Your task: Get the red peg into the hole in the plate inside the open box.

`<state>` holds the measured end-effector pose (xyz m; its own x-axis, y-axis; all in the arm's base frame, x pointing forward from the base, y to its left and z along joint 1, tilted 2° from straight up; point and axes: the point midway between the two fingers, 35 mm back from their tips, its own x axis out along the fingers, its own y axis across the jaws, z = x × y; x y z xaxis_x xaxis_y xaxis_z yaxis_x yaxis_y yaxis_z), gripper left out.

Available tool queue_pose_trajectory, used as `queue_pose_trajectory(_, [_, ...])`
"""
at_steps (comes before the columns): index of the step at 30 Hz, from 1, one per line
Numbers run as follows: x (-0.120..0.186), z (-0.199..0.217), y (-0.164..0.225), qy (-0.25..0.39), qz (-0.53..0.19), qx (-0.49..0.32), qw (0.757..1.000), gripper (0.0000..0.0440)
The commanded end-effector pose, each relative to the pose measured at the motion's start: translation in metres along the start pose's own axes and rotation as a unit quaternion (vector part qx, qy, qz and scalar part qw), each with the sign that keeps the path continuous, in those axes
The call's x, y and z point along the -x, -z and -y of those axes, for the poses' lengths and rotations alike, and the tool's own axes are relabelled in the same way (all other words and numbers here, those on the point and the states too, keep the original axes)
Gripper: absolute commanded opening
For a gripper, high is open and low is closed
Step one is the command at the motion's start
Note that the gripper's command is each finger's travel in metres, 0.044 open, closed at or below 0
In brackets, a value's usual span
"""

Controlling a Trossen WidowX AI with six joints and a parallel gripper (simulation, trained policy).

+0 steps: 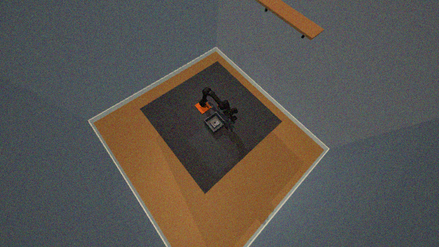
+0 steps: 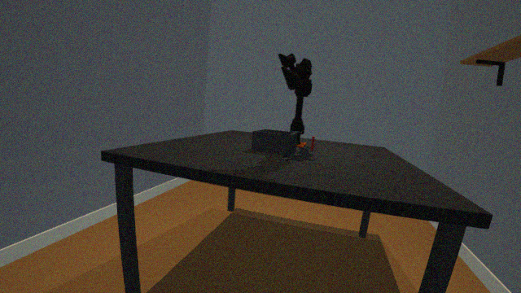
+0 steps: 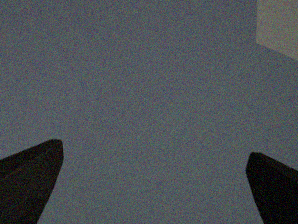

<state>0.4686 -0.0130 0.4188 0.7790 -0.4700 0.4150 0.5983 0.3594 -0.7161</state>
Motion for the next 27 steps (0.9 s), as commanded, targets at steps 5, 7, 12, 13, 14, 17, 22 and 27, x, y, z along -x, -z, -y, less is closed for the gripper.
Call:
queue_pose_trajectory(5, [0.008, -0.023, 0.004, -0.070, -0.018, -0.041, 0.997, 0.0440])
queue_pose_trajectory(7, [0.013, -0.033, 0.005, -0.098, -0.028, -0.059, 0.993, 0.0440])
queue_pose_trajectory(12, [0.032, -0.056, 0.008, -0.165, -0.058, -0.104, 0.979, 0.0440])
queue_pose_trajectory(13, [0.036, -0.060, 0.009, -0.177, -0.064, -0.113, 0.976, 0.0440])
queue_pose_trajectory(14, [0.041, -0.064, 0.010, -0.190, -0.071, -0.122, 0.972, 0.0440])
queue_pose_trajectory(17, [0.056, -0.076, 0.011, -0.226, -0.094, -0.148, 0.958, 0.0440])
queue_pose_trajectory(22, [0.084, -0.092, 0.015, -0.280, -0.138, -0.190, 0.931, 0.0440])
queue_pose_trajectory(27, [0.115, -0.103, 0.019, -0.327, -0.189, -0.229, 0.897, 0.0440])
